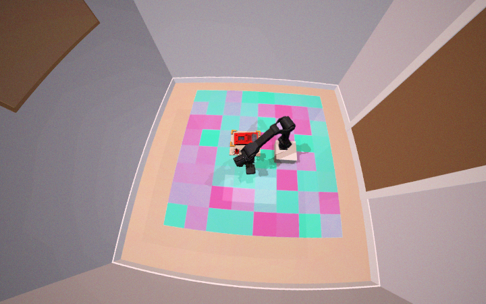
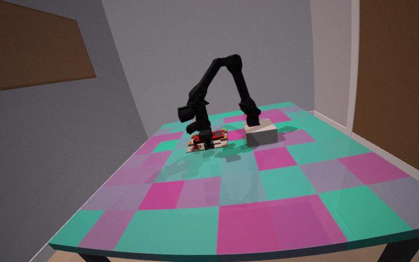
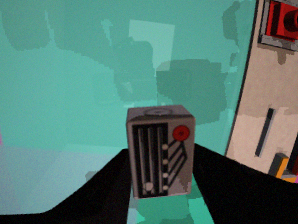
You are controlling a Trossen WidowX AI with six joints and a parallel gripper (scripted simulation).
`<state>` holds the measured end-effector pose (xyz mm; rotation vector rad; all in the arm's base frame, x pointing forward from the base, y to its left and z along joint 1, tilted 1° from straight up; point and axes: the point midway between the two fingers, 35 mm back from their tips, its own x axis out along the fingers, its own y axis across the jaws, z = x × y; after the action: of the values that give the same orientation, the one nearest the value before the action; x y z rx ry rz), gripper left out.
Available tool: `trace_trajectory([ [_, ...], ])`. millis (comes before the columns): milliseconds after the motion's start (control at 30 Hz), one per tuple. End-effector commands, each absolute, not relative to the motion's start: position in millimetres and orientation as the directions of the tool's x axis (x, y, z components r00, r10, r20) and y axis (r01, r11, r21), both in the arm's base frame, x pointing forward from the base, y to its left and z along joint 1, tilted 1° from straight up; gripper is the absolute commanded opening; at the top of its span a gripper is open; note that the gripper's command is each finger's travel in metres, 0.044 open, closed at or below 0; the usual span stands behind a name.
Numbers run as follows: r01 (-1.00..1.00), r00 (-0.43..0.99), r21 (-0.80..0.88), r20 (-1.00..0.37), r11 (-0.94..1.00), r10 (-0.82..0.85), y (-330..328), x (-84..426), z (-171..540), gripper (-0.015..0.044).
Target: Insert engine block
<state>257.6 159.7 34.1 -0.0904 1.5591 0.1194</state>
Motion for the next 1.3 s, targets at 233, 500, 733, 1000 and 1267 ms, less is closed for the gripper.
trace_trajectory([
  [233,-0.136,0.013,0.022,-1.000,0.990,0.023,159,257,70,0.0000],
  [500,-0.136,0.013,0.021,-1.000,0.990,0.023,156,253,96,0.0000],
  [733,-0.135,0.013,0.021,-1.000,0.991,0.023,150,257,98,0.0000],
  [1000,-0.130,0.015,0.019,-1.000,0.991,0.021,133,272,92,0.0000],
  [1267,-0.125,0.016,0.017,-1.000,0.992,0.019,115,286,85,0.0000],
])
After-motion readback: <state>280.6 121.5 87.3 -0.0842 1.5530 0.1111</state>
